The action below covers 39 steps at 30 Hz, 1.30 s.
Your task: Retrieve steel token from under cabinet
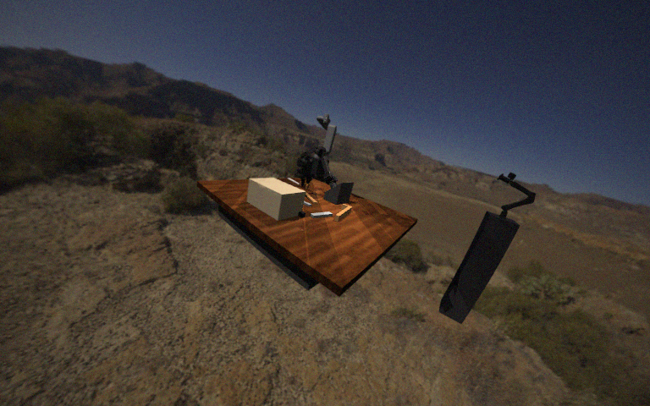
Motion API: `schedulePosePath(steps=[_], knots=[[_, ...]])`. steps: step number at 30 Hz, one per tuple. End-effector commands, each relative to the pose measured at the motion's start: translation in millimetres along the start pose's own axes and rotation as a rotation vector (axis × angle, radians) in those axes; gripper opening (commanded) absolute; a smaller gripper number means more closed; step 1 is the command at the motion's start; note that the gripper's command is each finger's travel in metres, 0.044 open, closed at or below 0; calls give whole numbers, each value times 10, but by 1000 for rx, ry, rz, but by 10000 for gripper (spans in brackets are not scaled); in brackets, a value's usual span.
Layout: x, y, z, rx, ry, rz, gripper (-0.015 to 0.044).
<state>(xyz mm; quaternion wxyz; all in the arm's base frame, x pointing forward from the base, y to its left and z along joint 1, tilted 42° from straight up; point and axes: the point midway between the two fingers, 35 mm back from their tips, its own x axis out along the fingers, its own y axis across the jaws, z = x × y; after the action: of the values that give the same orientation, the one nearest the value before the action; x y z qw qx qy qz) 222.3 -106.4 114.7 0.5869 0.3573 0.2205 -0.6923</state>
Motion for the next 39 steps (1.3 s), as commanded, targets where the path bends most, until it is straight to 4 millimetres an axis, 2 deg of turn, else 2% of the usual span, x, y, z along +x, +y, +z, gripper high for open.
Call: schedulePosePath(steps=[1, 25, 39], knots=[[-125, 64, 24, 7, -6, 15, 0], [-603, 109, 66, 6, -5, 14, 0], [-636, 222, 188, -7, -5, 14, 0]])
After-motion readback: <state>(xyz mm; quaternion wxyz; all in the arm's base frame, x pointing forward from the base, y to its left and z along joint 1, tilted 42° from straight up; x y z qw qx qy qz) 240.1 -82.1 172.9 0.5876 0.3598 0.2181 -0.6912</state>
